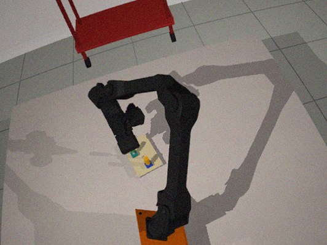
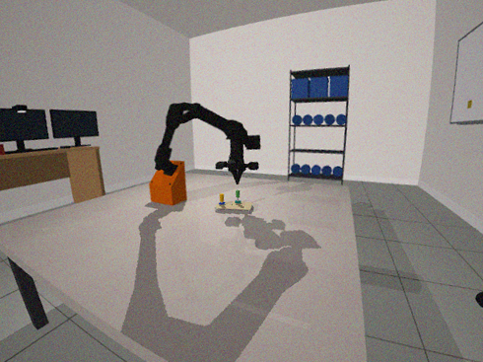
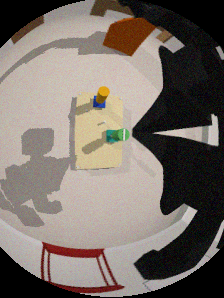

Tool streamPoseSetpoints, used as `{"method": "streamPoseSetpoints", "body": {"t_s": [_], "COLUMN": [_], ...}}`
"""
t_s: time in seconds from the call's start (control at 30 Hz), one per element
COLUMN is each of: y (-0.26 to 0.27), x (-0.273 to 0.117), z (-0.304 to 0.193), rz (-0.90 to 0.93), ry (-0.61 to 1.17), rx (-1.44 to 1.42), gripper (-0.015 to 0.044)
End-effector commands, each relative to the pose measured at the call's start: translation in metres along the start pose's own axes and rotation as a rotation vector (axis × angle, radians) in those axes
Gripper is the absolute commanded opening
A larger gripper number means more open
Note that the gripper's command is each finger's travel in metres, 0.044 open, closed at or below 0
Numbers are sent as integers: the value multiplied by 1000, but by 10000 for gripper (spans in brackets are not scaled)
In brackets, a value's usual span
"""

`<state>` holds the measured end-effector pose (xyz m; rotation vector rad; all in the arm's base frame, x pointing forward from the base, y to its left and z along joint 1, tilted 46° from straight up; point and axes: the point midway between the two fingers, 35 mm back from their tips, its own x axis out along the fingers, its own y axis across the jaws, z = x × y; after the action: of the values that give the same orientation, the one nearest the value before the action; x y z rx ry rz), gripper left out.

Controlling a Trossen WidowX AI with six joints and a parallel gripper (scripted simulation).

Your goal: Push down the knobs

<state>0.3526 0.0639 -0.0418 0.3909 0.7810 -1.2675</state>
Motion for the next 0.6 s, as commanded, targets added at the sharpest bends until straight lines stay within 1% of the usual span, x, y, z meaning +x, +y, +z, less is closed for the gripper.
{"method": "streamPoseSetpoints", "body": {"t_s": [0.0, 0.57], "y": [0, 0], "x": [1, 2], "z": [0, 0], "rz": [2, 3], "ry": [-4, -3], "rx": [123, 700], "gripper": [0, 0]}}
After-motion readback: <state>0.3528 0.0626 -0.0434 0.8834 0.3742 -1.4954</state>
